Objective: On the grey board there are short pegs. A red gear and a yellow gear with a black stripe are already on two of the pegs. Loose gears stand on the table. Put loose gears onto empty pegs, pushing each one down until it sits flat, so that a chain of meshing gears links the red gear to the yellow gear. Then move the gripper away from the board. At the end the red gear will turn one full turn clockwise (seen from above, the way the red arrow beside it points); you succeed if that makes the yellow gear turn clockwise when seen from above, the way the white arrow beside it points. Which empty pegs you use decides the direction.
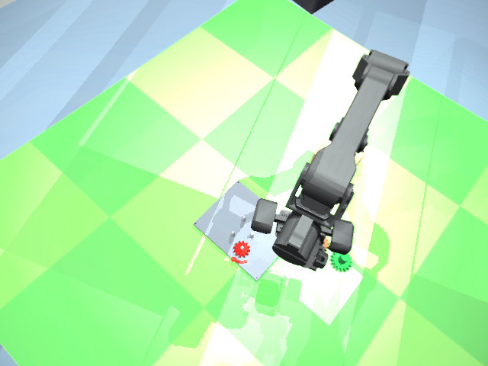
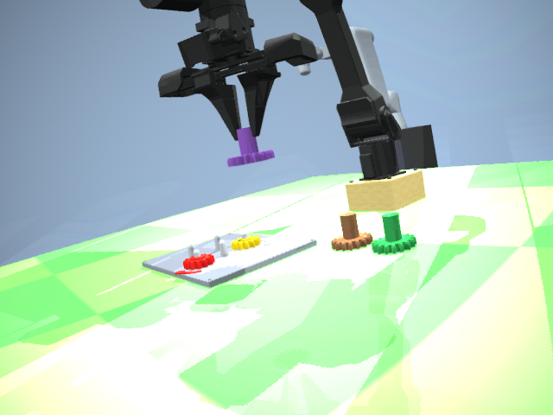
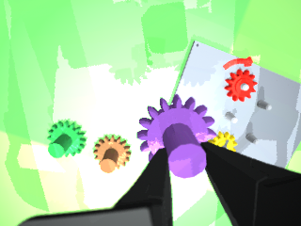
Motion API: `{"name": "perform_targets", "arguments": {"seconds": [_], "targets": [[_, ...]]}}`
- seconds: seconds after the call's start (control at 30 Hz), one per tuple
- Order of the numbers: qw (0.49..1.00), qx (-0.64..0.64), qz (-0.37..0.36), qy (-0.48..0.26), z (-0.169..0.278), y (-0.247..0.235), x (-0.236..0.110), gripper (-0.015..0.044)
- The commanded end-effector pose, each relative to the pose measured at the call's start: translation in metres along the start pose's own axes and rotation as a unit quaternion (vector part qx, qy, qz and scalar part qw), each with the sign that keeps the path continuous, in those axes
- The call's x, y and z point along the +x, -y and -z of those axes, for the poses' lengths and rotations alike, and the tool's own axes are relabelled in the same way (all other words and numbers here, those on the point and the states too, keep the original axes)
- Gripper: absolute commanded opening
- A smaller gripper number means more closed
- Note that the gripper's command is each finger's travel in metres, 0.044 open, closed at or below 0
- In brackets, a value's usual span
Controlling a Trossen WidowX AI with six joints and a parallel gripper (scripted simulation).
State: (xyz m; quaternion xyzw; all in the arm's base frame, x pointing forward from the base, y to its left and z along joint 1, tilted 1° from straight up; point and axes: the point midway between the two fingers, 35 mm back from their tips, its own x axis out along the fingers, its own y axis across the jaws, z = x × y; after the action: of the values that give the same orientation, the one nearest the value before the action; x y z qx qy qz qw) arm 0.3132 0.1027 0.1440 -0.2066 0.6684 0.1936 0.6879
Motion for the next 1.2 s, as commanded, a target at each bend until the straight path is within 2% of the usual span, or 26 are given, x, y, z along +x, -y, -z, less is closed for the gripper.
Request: {"name": "perform_targets", "arguments": {"seconds": [0.0, 1.17], "targets": [[1.000, -0.002, 0.002, -0.002, 0.002, 0.009, 0.007, 0.0000], [1.000, -0.002, 0.006, -0.004, 0.037, 0.085, 0.064, 0.0000]]}}
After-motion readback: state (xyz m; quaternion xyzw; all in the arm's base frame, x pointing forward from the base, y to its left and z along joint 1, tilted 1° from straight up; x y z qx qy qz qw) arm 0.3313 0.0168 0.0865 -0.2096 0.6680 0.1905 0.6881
